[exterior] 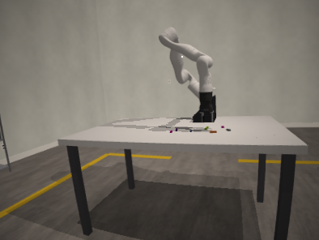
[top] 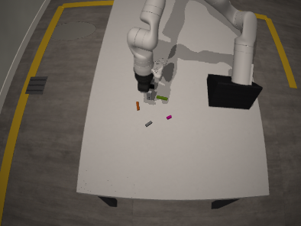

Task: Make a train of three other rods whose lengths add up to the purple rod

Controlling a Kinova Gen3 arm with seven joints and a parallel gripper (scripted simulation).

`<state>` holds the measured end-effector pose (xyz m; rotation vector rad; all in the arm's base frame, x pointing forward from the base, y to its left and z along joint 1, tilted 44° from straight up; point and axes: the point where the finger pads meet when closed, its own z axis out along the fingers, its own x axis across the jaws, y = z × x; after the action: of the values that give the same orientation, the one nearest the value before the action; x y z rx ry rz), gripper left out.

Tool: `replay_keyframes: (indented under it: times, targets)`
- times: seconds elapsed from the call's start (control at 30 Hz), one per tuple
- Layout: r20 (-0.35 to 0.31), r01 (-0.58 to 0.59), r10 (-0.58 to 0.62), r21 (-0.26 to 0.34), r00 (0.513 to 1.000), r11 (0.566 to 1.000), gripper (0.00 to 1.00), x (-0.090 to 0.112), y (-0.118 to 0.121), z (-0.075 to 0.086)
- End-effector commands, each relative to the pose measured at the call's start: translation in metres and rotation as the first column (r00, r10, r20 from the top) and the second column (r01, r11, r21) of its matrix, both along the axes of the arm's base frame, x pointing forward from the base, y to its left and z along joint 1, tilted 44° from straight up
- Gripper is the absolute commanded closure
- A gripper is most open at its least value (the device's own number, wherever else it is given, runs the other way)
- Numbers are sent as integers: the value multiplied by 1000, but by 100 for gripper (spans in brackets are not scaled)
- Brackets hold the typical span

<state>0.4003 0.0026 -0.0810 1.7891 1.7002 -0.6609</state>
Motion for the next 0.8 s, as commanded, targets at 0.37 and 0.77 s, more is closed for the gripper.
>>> replay_keyframes:
  times: [0.37,0.77]
  targets:
    - [263,245,-254,66,931,967,0,30,-11,22]
    - [379,360,-379,123,844,925,0,44,-19,32]
